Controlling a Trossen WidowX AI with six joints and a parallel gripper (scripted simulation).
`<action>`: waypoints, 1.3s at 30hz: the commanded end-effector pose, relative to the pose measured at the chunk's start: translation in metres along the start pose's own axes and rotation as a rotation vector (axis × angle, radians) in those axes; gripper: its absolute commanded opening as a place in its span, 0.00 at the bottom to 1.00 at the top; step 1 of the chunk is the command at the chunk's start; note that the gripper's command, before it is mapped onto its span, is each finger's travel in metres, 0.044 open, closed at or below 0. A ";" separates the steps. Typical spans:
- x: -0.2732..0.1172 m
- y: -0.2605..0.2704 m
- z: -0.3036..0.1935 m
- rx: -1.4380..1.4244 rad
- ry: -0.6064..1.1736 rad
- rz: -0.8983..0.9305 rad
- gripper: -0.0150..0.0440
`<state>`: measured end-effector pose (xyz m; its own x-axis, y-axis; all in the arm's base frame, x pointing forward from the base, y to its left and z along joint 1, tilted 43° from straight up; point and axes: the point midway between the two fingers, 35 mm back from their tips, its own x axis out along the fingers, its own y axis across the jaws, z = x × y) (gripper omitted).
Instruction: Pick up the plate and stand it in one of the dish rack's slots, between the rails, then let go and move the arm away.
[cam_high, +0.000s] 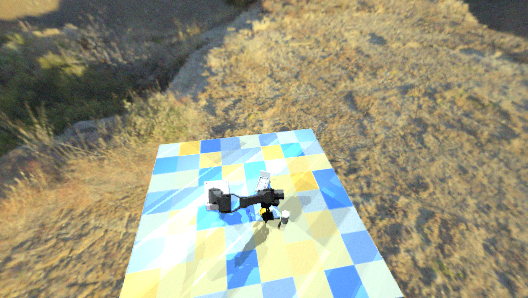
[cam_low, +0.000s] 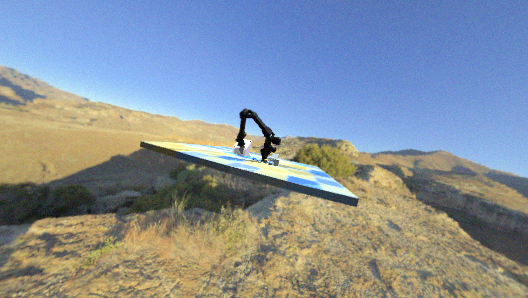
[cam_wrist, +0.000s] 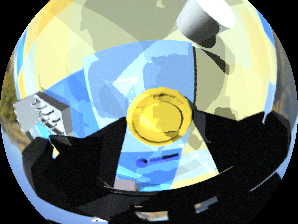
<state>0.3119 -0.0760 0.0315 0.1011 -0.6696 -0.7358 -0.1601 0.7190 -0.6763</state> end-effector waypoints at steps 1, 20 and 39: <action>0.002 0.000 -0.001 -0.007 0.004 -0.004 0.93; -0.008 0.002 0.002 -0.004 0.002 0.004 0.54; -0.100 0.009 0.016 -0.003 0.002 0.024 0.25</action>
<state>0.3156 -0.0105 0.0885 0.0926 -0.6564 -0.7487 -0.1701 0.7304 -0.6615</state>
